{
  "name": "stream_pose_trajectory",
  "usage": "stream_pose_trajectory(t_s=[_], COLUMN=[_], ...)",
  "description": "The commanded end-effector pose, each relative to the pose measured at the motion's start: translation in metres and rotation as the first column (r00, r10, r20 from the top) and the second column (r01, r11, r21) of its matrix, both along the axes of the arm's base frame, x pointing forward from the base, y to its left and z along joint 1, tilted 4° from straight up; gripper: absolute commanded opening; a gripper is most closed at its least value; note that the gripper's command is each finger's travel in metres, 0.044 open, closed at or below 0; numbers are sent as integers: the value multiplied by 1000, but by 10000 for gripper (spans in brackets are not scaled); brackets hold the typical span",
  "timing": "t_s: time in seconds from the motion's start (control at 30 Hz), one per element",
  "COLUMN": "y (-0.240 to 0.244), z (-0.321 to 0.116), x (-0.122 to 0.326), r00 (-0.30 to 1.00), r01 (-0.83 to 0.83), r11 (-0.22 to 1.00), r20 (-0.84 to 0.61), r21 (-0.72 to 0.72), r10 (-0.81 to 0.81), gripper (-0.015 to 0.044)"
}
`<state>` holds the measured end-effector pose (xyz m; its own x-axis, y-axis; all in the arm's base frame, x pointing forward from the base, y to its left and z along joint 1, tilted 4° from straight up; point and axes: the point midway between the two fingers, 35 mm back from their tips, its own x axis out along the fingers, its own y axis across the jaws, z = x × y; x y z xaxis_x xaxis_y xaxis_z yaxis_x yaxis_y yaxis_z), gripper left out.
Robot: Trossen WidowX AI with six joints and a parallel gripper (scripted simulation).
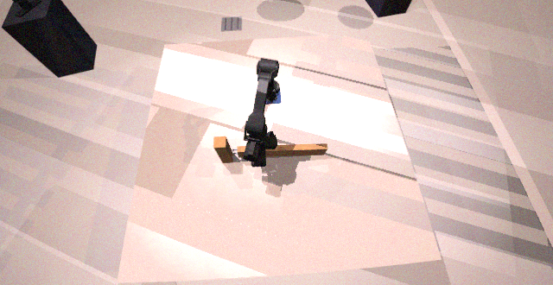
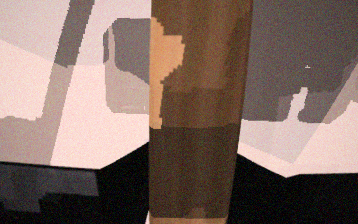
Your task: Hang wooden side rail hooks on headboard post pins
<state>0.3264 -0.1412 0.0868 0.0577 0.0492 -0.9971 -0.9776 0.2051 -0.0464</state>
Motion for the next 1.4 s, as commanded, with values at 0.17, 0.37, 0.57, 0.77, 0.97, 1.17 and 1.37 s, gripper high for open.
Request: stream_pose_trajectory(t_s=[0.17,0.37,0.57,0.77,0.97,1.17,1.37], y=[-2,-3,-3,-4,-4,-5,-5], z=[2,1,0,0,1,1,2], x=[1,0,0,-1,0,0,0], r00=[1000,1000,1000,1000,1000,1000,1000], r01=[-3,-3,-3,-3,-3,-3,-3], r11=[1000,1000,1000,1000,1000,1000,1000], r20=[7,7,7,7,7,7,7], r21=[-5,-5,-5,-5,-5,-5,-5], r10=[3,3,3,3,3,3,3], gripper=[0,0,0,0,0,0,0])
